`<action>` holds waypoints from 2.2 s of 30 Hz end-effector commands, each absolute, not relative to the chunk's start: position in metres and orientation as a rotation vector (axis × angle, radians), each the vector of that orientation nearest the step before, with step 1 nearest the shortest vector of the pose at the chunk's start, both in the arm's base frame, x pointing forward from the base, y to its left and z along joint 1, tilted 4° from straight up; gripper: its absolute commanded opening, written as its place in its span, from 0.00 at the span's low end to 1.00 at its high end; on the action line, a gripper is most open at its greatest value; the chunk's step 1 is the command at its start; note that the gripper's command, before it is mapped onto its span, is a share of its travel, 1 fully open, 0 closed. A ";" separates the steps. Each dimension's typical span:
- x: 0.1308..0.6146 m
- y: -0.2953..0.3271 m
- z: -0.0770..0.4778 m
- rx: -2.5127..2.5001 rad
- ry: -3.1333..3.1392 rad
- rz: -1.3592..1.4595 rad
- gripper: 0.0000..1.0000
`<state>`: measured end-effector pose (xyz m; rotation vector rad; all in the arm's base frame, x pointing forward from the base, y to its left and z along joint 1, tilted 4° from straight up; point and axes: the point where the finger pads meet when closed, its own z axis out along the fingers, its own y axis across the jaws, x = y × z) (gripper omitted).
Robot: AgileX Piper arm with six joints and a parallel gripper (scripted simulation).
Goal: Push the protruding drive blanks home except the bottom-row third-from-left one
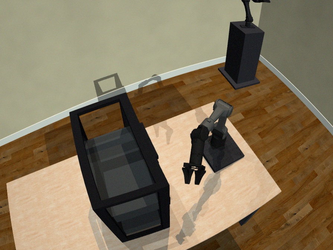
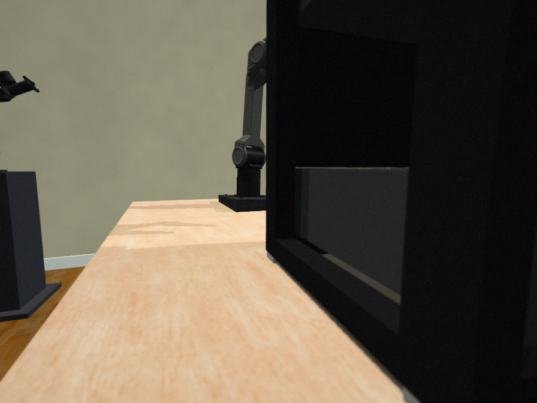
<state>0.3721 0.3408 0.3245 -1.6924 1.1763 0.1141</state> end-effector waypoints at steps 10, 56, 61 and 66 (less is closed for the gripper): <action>0.362 0.333 0.349 -1.443 1.321 0.220 1.00; 0.314 0.197 0.393 0.132 1.649 0.899 1.00; 0.310 0.183 0.389 0.243 1.636 0.939 1.00; 0.304 0.161 0.381 0.420 1.605 1.000 1.00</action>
